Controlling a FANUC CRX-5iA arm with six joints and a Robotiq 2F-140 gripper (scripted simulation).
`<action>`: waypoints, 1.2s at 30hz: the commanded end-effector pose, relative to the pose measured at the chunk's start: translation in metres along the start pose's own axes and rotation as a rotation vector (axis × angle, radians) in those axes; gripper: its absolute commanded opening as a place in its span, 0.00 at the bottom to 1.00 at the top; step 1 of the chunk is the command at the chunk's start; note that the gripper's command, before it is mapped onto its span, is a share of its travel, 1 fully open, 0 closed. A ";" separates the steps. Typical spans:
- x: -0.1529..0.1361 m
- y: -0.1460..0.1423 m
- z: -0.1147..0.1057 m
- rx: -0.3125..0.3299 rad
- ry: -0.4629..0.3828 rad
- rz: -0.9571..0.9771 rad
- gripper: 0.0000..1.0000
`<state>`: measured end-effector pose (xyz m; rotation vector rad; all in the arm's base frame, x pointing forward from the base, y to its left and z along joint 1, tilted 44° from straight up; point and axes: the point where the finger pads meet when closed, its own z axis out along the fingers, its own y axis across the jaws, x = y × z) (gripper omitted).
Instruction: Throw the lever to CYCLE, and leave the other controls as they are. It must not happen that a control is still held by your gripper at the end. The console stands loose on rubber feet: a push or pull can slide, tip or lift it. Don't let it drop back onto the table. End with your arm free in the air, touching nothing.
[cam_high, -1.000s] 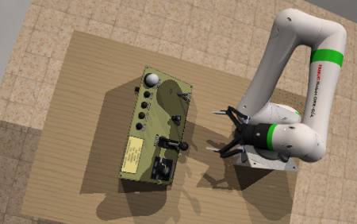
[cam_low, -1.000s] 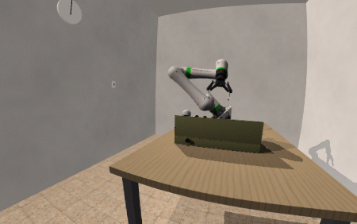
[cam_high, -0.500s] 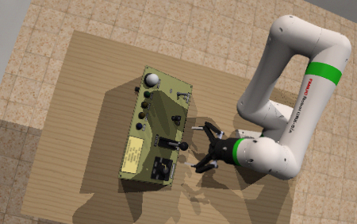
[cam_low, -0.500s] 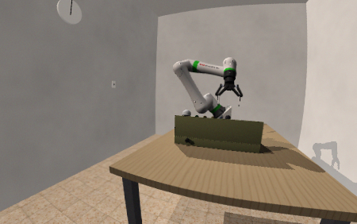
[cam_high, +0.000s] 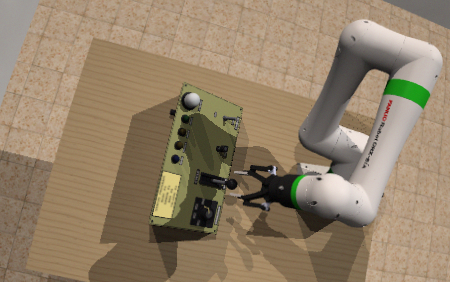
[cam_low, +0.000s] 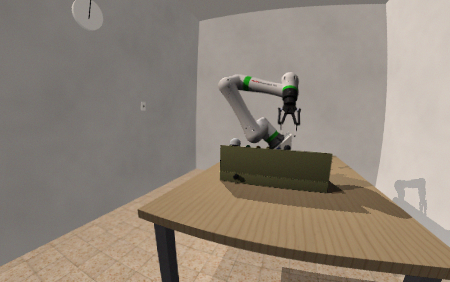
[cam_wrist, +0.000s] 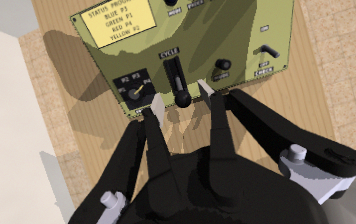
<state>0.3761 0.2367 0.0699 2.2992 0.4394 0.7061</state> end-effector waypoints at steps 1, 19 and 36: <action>0.000 0.000 0.000 0.000 0.000 0.000 0.44; 0.000 0.000 0.000 0.000 0.000 0.000 0.44; -0.035 0.002 0.000 -0.002 0.001 0.001 0.44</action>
